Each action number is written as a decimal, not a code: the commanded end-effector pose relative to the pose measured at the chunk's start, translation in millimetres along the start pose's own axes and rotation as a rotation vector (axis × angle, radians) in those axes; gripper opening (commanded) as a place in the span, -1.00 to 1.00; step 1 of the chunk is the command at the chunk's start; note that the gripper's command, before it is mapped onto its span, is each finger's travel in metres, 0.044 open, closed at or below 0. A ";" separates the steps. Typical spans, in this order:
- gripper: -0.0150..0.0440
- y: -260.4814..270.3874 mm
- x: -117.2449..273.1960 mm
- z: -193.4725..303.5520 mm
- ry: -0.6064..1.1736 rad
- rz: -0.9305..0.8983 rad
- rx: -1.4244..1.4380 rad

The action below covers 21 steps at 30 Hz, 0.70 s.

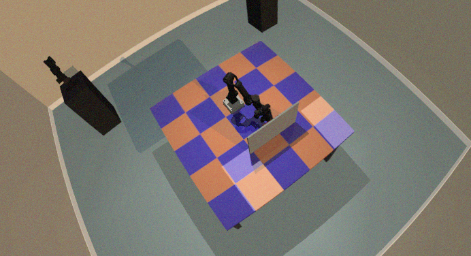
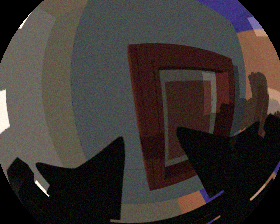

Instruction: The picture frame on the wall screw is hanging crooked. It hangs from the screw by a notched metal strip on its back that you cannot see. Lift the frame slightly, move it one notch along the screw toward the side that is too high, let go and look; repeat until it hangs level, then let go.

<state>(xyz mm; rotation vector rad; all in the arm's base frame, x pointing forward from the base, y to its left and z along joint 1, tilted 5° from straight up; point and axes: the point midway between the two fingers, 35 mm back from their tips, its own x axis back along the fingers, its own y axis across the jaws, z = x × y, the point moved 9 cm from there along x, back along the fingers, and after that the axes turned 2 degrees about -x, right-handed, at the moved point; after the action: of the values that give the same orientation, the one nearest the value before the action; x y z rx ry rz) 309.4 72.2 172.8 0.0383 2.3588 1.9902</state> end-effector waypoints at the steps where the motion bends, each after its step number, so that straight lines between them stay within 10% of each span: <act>1: 0.39 -0.1 -0.1 0.2 0.005 0.000 -0.007; 9: 0.39 -0.1 -0.2 0.6 0.005 0.000 -0.007; 21: -0.35 -0.1 -0.2 0.6 0.005 0.000 -0.007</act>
<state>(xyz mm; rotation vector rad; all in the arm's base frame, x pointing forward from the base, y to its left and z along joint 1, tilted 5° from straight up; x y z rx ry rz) 309.6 72.4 172.7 0.0383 2.3594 1.9905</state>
